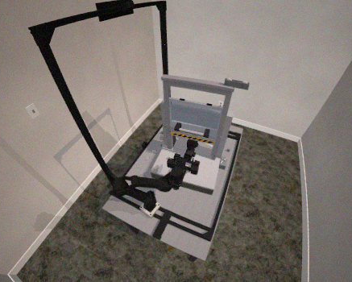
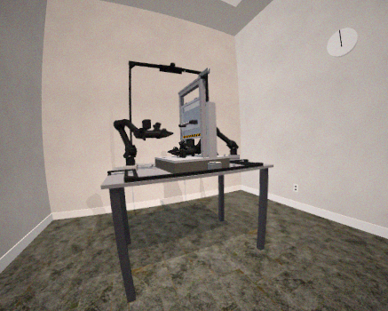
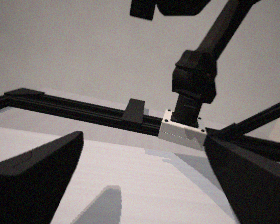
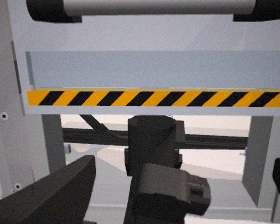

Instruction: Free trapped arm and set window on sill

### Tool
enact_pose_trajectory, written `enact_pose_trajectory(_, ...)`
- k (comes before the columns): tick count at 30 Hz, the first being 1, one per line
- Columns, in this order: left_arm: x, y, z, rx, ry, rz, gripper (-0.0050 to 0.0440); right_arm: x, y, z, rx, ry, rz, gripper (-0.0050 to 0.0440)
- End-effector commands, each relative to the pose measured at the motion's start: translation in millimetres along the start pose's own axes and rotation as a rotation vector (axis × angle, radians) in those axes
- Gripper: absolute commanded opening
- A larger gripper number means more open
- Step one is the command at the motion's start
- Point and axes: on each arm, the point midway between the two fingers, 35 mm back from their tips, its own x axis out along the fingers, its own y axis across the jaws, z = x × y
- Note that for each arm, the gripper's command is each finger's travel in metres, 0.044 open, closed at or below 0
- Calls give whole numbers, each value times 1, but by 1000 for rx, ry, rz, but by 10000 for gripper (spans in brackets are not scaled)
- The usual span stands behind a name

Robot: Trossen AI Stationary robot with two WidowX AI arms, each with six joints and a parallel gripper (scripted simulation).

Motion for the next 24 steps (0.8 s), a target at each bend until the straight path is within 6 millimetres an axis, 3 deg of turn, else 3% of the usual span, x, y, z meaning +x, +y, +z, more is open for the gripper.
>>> enact_pose_trajectory(1,0,0,1,-13,0,3,400,8,-2,-1,3,3,5,400)
enact_pose_trajectory(6,0,0,1,-13,0,3,400,76,-4,17,3,3,5,400)
enact_pose_trajectory(8,0,0,1,-13,0,3,400,95,-1,20,3,3,5,400)
enact_pose_trajectory(16,0,0,1,-13,0,3,400,99,0,20,3,3,5,400)
enact_pose_trajectory(17,0,0,1,-13,0,3,400,99,0,24,3,3,5,400)
enact_pose_trajectory(19,0,0,1,-13,0,3,400,97,1,51,3,3,5,400)
enact_pose_trajectory(24,0,0,1,-13,0,3,400,97,1,54,3,3,5,400)
